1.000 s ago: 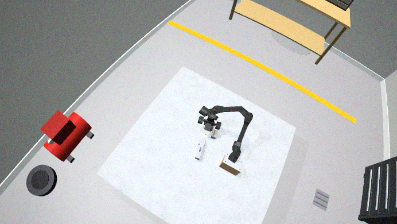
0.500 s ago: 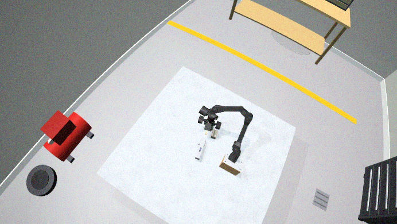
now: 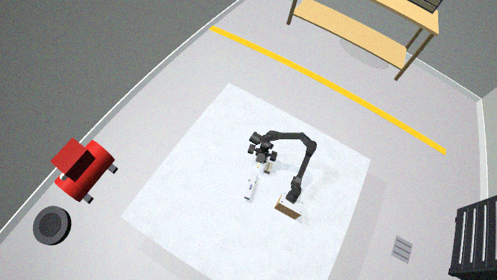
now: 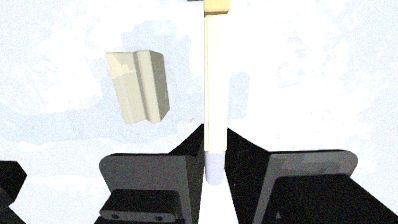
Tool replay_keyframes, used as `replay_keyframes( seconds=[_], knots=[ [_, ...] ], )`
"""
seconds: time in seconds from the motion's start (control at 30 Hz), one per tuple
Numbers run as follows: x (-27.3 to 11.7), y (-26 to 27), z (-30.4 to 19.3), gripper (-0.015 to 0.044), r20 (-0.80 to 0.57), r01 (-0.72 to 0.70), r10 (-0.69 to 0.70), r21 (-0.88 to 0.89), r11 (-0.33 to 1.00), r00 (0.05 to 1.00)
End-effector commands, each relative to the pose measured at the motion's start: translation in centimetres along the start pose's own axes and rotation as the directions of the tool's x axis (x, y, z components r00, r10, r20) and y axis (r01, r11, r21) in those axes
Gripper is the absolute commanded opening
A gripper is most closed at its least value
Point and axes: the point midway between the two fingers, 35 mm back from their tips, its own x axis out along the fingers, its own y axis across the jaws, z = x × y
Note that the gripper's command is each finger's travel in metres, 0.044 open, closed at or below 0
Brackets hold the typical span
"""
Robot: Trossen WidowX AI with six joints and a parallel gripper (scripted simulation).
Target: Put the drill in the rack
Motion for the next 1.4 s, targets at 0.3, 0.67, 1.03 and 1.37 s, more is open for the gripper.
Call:
replay_keyframes(
  seconds=[0.3,0.67,1.03,1.37],
  knots=[
    [-0.1,2.1,-0.6,0.0,-0.002,-0.001,0.001,0.003,1.0,1.0],
    [-0.2,3.9,-1.0,0.0,-0.002,-0.002,0.002,0.003,1.0,1.0],
    [-0.3,5.6,-1.5,0.0,-0.002,-0.002,0.002,0.002,1.0,1.0],
    [-0.3,7.2,-1.6,0.0,-0.003,-0.003,0.003,0.002,1.0,1.0]
  ],
)
